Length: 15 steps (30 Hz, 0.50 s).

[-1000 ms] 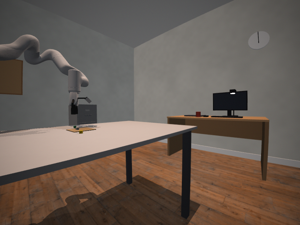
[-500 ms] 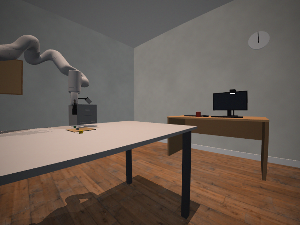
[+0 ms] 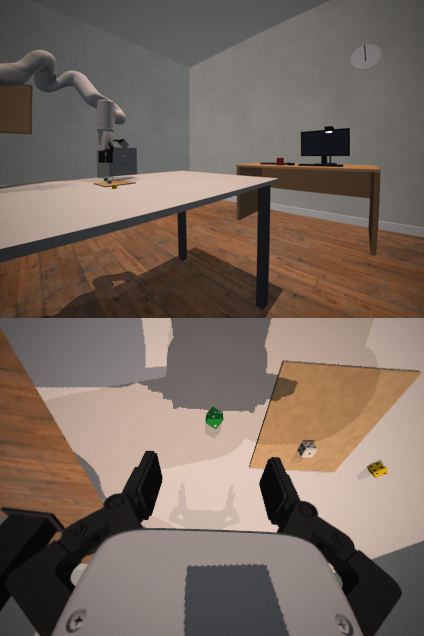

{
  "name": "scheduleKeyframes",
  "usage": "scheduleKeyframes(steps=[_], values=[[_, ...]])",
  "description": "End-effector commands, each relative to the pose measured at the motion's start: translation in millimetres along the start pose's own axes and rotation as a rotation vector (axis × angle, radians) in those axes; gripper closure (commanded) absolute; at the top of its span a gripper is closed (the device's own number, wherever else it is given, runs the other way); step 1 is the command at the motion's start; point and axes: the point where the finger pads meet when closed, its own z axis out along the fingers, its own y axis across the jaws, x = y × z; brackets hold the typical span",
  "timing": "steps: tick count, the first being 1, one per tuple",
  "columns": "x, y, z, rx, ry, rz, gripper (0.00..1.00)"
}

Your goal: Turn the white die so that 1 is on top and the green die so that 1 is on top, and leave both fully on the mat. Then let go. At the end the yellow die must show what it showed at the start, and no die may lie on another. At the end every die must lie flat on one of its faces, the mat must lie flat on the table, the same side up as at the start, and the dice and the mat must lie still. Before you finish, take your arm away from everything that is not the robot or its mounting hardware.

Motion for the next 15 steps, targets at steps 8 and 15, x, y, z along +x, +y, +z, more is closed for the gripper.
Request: scheduleKeyframes(steps=[8,15], values=[[1.6,-1.4,3.0,0.003,0.016,-0.332,0.0],[2.1,-2.2,5.1,0.001,0.017,-0.512,0.0]])
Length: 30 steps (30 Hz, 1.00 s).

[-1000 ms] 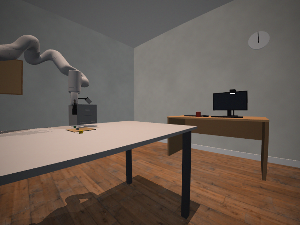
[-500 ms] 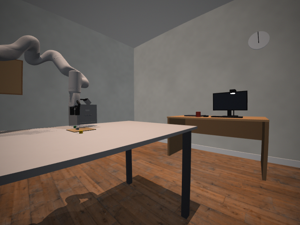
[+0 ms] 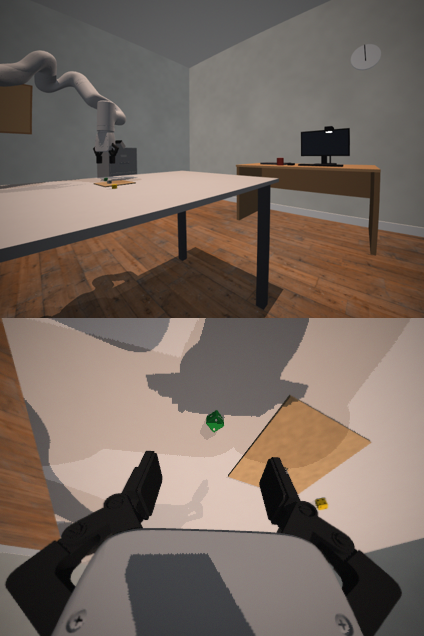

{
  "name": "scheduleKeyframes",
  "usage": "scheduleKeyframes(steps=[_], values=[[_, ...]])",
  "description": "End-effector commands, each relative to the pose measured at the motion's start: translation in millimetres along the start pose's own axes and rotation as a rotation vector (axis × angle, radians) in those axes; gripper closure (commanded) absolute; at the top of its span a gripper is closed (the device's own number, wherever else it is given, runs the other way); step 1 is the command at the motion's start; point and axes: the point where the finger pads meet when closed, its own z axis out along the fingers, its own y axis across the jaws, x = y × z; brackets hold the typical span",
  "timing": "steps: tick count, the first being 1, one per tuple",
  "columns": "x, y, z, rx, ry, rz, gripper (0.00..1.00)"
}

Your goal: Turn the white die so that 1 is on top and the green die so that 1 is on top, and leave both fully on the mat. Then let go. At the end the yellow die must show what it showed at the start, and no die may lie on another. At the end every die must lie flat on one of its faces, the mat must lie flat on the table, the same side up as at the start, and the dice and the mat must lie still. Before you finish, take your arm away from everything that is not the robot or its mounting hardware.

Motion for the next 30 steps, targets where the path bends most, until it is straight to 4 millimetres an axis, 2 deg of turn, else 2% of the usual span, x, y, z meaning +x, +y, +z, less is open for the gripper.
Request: scheduleKeyframes(steps=[1,4,6,17,27,28,30], values=[[1.3,-0.2,1.2,-0.002,0.017,-0.169,0.0],[1.4,-0.3,1.5,-0.002,0.017,-0.2,0.0],[1.8,-0.6,2.7,-0.003,0.017,-0.299,0.0],[2.9,-1.5,5.8,-0.005,0.016,-0.572,0.0],[3.3,-1.8,6.9,-0.006,0.016,-0.664,0.0],[3.3,-1.8,6.9,-0.006,0.016,-0.664,0.69],[3.3,-1.8,6.9,-0.006,0.016,-0.664,0.69]])
